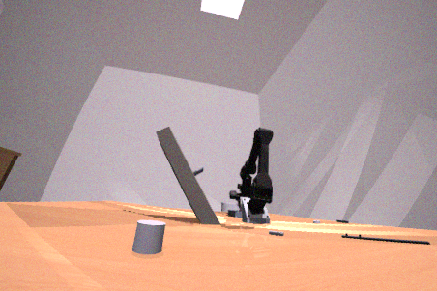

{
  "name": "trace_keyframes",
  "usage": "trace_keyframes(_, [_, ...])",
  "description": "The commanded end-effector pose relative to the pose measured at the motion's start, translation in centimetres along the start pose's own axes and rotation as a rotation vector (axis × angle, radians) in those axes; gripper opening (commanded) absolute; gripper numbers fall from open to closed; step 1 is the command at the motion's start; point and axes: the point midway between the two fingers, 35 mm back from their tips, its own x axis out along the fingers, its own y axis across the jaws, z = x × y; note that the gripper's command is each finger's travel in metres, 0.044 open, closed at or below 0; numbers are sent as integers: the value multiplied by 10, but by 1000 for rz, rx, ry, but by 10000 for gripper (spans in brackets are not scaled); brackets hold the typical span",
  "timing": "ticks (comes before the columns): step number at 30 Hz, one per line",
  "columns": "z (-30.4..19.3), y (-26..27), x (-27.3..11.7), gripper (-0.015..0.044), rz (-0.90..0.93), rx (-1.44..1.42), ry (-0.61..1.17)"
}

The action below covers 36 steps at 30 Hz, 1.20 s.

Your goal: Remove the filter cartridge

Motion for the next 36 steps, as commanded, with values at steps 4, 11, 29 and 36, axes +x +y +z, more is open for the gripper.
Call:
trace_keyframes(4, [1,0,-1,157,0,0,-1])
trace_keyframes(11, [1,0,-1,341,0,0,-1])
trace_keyframes(29, [33,0,-50,440,-4,-5,-9])
trace_keyframes(36, [33,0,-50,440,-4,-5,-9])
